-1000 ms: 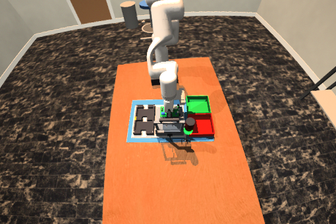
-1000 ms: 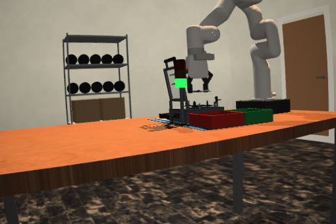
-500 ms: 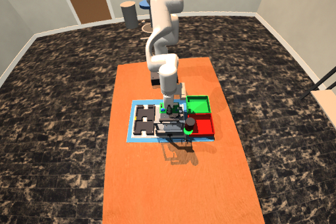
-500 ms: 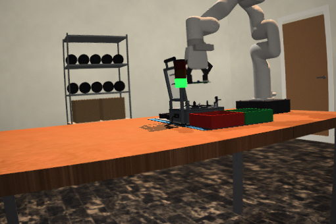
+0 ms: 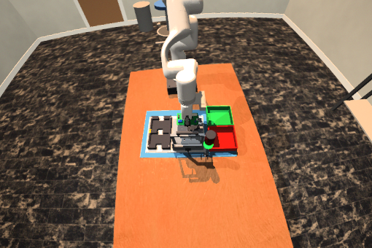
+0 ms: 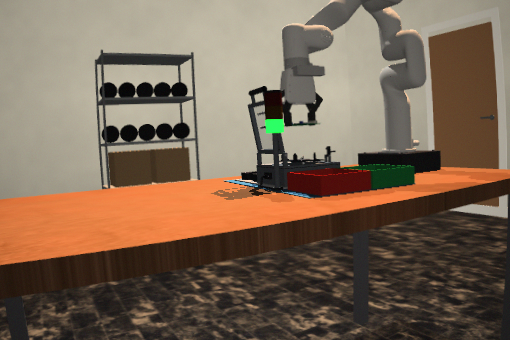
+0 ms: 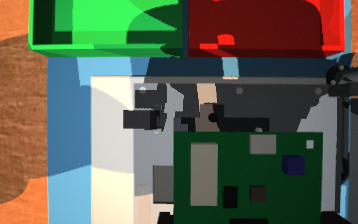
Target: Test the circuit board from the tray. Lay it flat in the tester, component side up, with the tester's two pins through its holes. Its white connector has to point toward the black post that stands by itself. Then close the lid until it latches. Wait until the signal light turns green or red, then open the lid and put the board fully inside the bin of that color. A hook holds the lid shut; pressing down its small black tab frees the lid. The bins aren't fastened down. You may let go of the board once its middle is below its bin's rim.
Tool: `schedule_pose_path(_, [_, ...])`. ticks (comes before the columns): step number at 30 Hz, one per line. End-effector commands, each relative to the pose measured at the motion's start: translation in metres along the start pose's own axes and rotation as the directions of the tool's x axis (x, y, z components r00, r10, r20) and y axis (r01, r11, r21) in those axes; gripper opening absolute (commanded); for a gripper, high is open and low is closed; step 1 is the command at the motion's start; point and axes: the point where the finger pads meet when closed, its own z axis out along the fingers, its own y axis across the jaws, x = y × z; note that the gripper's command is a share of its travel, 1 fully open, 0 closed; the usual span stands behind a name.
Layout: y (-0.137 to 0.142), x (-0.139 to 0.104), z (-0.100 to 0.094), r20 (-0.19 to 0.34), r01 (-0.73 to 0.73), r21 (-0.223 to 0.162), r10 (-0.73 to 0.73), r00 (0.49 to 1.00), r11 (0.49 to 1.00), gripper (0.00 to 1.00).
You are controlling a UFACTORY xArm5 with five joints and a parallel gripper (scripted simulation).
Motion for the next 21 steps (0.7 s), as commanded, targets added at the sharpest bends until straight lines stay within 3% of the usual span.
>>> schedule_pose_path(1, [0.0, 0.002, -0.001, 0.0, 0.0, -0.004, 0.0, 1.0, 1.0, 0.79])
schedule_pose_path(8, [-0.006, 0.013, 0.002, 0.0, 0.0, -0.004, 0.0, 1.0, 1.0, 0.79])
schedule_pose_path(19, [-0.035, 0.069, 0.02, 0.0, 0.0, -0.004, 0.0, 1.0, 1.0, 0.79])
schedule_pose_path(21, [-0.035, 0.069, 0.02, 0.0, 0.0, -0.004, 0.0, 1.0, 1.0, 0.79])
